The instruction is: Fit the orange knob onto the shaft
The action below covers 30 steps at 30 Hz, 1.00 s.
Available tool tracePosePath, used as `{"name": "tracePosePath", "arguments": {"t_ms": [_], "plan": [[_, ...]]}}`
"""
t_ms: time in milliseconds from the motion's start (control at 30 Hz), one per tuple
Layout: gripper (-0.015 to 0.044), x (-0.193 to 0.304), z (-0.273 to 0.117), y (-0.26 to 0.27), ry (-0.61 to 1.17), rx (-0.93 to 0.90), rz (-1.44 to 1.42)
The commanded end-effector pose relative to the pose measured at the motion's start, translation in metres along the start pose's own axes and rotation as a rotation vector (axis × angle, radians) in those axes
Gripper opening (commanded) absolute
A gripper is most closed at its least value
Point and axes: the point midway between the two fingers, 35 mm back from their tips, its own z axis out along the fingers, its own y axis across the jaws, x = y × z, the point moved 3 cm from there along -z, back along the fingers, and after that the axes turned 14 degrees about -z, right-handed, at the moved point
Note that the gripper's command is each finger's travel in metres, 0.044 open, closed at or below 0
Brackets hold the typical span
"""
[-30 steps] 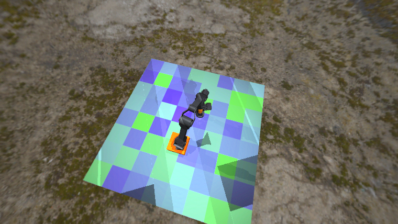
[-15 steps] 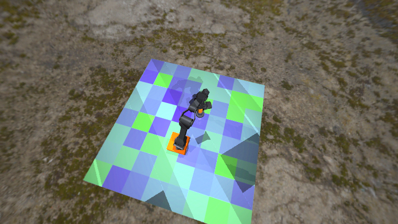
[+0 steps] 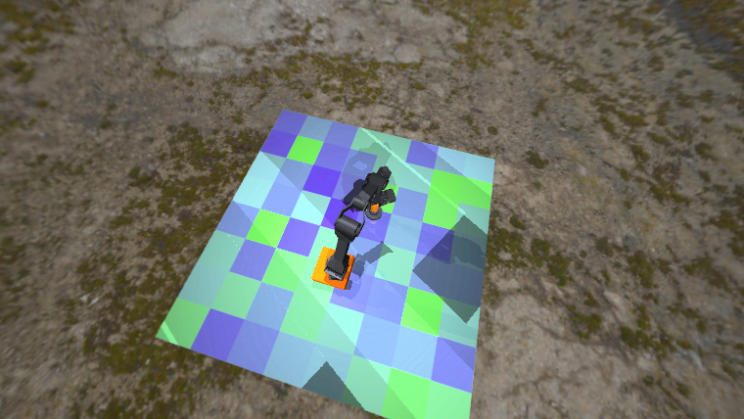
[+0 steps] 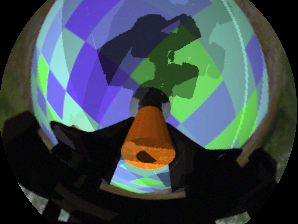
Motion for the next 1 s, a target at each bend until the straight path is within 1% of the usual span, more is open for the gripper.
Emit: {"name": "tracePosePath", "arguments": {"t_ms": [0,600,800,967], "plan": [[0.0000,0.0005,-0.0001,0.0017,-0.003,-0.002,-0.005],[0.0000,-0.0008,0.0023,-0.0003,-0.003,-0.002,-0.005],[0.0000,-0.0003,-0.0032,0.0002,-0.003,-0.002,-0.005],[0.0000,-0.0005,-0.0029,-0.0001,-0.004,-0.002,-0.129]]}}
